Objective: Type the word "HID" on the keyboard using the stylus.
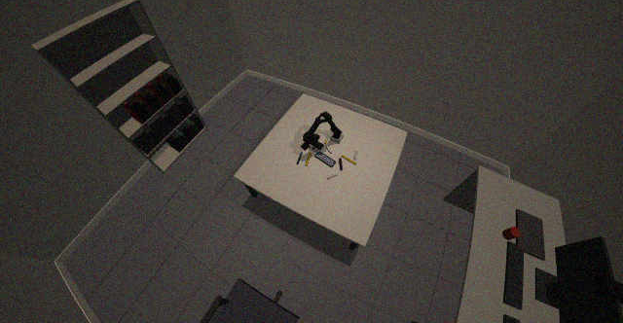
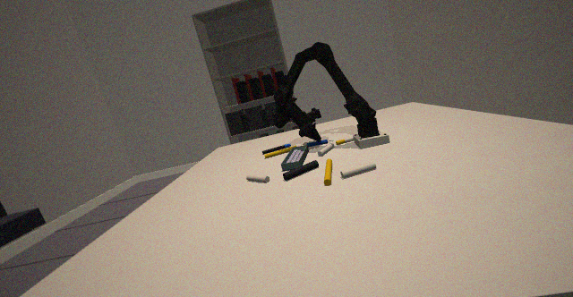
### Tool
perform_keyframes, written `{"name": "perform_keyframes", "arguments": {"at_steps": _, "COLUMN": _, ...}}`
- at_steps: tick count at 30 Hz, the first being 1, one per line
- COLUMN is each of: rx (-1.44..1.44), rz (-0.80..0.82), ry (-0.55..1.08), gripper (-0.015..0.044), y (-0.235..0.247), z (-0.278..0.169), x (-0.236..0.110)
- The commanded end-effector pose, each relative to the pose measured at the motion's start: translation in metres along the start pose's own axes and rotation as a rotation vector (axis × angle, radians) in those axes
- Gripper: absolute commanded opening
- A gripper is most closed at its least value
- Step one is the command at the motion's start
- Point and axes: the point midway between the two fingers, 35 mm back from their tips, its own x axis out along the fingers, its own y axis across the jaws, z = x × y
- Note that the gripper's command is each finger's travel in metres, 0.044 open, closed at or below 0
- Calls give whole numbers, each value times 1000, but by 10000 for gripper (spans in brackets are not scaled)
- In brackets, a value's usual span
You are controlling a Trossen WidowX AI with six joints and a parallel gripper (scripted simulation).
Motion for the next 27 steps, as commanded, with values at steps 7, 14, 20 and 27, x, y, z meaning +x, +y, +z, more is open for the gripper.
{"name": "perform_keyframes", "arguments": {"at_steps": 7, "rx": -4, "rz": 2, "ry": -6, "gripper": 150, "y": 0, "z": -3, "x": 9}}
{"name": "perform_keyframes", "arguments": {"at_steps": 14, "rx": -4, "rz": 2, "ry": -6, "gripper": 150, "y": 0, "z": -4, "x": 11}}
{"name": "perform_keyframes", "arguments": {"at_steps": 20, "rx": 0, "rz": -1, "ry": -3, "gripper": 12, "y": 0, "z": -5, "x": 9}}
{"name": "perform_keyframes", "arguments": {"at_steps": 27, "rx": 0, "rz": -1, "ry": -3, "gripper": 0, "y": 0, "z": -5, "x": 9}}
